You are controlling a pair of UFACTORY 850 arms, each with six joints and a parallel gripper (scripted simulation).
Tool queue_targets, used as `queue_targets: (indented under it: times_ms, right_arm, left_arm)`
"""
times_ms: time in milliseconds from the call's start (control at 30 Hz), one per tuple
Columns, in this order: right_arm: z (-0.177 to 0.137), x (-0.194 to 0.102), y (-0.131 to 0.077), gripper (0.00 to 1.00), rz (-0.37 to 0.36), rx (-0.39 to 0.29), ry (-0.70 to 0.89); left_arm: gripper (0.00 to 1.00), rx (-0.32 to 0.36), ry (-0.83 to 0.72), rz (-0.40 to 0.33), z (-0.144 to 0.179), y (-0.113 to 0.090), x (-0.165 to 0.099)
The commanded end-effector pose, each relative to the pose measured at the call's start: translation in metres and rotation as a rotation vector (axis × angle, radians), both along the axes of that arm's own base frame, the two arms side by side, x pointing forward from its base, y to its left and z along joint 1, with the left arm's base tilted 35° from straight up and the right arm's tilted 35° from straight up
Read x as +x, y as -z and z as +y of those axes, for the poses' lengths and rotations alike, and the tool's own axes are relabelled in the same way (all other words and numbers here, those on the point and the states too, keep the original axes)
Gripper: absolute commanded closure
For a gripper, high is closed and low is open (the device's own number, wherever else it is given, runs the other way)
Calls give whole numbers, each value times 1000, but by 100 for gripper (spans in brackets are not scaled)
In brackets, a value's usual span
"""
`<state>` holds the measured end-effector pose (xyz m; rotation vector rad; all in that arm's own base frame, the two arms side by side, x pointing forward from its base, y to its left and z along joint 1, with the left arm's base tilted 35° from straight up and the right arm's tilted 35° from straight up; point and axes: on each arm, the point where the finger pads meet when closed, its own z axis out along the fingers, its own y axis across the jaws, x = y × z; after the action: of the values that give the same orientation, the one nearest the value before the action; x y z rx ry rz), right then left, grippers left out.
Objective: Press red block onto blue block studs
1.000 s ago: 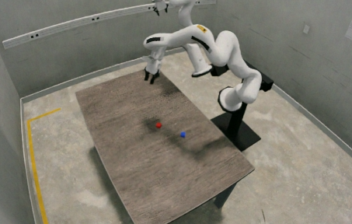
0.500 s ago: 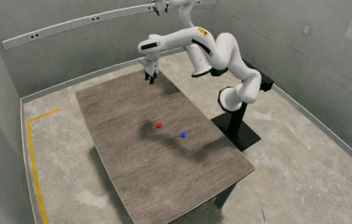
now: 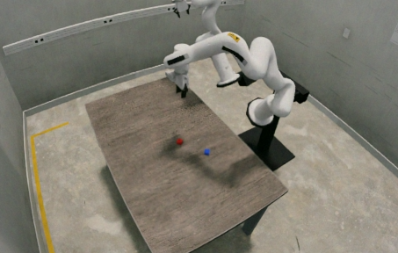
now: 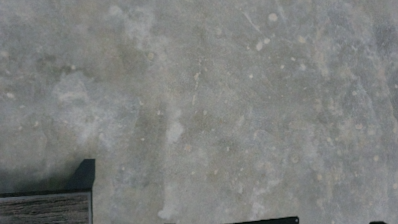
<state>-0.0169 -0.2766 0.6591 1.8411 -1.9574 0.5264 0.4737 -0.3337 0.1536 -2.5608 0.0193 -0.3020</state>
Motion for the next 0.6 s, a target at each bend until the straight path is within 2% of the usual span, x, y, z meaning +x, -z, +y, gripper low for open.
queue_targets:
  times_ms: [0, 67, 233, 567]
  right_arm:
    - [0, 0, -1, 0, 0, -2, 0]
    - [0, 0, -1, 0, 0, -2, 0]
    - [0, 0, -1, 0, 0, -2, 0]
    - [0, 0, -1, 0, 0, -2, 0]
  left_arm:
    - [41, -2, 1, 1, 0, -1, 0]
    - [41, -2, 1, 1, 0, -1, 0]
    - [41, -2, 1, 1, 42, 22, -64]
    - [41, -2, 1, 1, 42, 22, -64]
